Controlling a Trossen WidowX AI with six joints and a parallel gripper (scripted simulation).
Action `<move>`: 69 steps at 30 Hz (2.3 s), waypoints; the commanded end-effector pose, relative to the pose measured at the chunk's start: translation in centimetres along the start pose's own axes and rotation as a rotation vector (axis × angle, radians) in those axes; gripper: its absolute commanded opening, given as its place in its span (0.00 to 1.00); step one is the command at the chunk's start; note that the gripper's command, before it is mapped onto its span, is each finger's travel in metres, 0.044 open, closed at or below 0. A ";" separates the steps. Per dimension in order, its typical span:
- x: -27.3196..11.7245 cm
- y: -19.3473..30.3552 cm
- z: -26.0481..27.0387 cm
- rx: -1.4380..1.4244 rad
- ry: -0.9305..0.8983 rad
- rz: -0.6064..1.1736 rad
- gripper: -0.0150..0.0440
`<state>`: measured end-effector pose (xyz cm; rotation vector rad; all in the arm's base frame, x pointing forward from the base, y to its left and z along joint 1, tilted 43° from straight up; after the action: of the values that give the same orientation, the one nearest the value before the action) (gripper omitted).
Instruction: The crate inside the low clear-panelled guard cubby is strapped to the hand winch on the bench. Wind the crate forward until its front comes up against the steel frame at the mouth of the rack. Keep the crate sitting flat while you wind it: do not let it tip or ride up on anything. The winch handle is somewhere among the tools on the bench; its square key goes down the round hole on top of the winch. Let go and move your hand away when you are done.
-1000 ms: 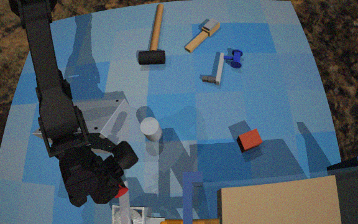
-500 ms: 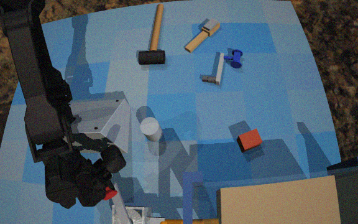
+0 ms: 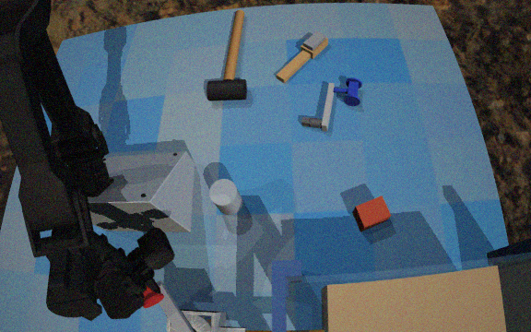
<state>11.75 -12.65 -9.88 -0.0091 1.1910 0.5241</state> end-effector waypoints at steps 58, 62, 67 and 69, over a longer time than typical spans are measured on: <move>2.1 -7.4 -7.4 -0.001 0.050 -0.014 0.25; 2.7 -8.9 -7.6 -0.001 0.050 -0.015 0.25; 3.1 -9.8 -7.7 -0.002 0.050 -0.016 0.25; 3.2 -10.1 -7.6 -0.002 0.050 -0.016 0.25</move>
<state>9.09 -21.06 -17.48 0.0012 1.2378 0.5330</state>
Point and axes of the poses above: the point midway between the two fingers, 35 mm back from their tips, its own x axis out along the fingers, its own z axis across the jaws, y = z × x, the point moved 3 cm from there along -x, back along the fingers, and after that the axes turned 13 degrees about x, right-handed, at the moved point
